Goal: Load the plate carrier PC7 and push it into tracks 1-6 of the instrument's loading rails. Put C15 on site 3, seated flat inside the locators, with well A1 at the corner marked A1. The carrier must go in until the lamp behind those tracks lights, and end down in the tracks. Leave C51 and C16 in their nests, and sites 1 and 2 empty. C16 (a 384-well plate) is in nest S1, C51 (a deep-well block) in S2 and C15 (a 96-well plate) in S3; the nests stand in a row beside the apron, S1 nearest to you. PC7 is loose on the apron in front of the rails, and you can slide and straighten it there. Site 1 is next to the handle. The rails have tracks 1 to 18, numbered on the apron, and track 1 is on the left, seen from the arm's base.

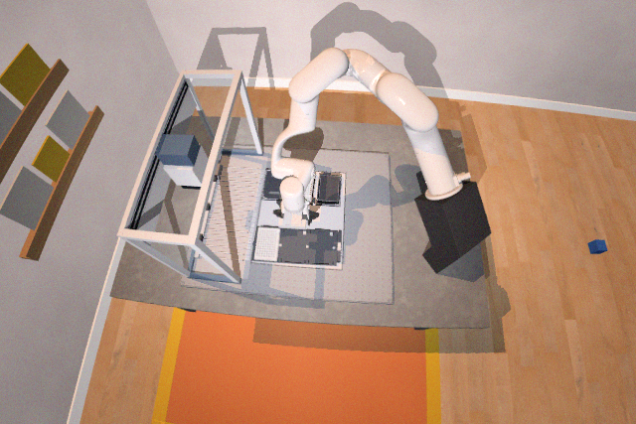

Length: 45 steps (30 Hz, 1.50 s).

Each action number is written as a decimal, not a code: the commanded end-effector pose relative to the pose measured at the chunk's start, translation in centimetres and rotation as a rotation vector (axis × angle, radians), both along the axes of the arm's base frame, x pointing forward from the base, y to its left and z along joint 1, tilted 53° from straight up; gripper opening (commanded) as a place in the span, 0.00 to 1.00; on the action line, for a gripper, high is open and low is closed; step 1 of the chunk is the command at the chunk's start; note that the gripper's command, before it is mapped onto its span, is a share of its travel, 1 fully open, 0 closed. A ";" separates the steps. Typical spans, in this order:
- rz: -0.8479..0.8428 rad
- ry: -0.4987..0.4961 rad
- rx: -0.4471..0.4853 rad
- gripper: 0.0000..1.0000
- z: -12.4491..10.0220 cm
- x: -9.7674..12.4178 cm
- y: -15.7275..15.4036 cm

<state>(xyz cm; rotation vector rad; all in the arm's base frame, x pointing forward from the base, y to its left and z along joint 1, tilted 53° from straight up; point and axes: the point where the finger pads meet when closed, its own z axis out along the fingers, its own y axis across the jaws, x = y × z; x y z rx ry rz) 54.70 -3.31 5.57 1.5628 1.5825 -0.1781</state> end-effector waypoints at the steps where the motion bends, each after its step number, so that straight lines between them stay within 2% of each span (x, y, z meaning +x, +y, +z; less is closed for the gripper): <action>1: 0.002 -0.002 0.001 1.00 0.0 0.1 0.0; 45: 0.002 -0.002 0.001 1.00 -1.2 1.0 -1.1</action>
